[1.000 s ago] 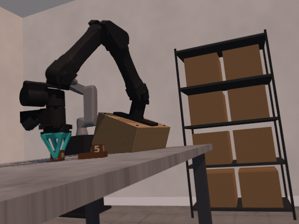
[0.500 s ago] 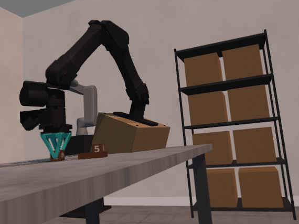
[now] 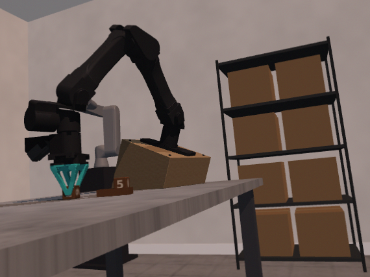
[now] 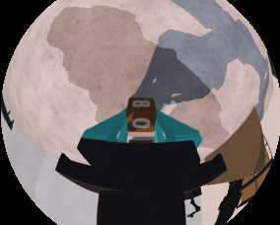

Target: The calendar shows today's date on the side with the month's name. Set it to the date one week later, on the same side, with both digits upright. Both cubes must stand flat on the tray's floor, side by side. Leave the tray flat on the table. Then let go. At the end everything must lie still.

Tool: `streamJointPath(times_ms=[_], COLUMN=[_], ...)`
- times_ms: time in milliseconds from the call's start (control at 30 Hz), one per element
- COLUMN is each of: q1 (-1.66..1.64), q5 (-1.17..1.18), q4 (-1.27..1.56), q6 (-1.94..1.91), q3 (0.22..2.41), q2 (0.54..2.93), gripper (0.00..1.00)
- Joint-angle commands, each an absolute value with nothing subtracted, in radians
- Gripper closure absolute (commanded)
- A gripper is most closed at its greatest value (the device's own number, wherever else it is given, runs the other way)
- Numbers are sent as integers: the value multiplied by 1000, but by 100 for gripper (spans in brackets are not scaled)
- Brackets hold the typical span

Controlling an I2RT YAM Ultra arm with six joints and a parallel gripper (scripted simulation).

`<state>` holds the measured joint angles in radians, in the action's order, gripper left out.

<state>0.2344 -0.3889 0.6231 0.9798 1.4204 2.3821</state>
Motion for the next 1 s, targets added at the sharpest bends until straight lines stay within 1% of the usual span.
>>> streamJointPath(times_ms=[0, 167, 433, 667, 967], q1=[239, 258, 313, 330, 332], q5=[-388, -388, -387, -386, -386], q4=[622, 685, 878, 943, 948], q6=[979, 958, 899, 880, 879], q3=[1424, 1436, 1505, 1537, 1540], q2=[2371, 2328, 2226, 2201, 2199], gripper=[73, 73, 73, 73, 73])
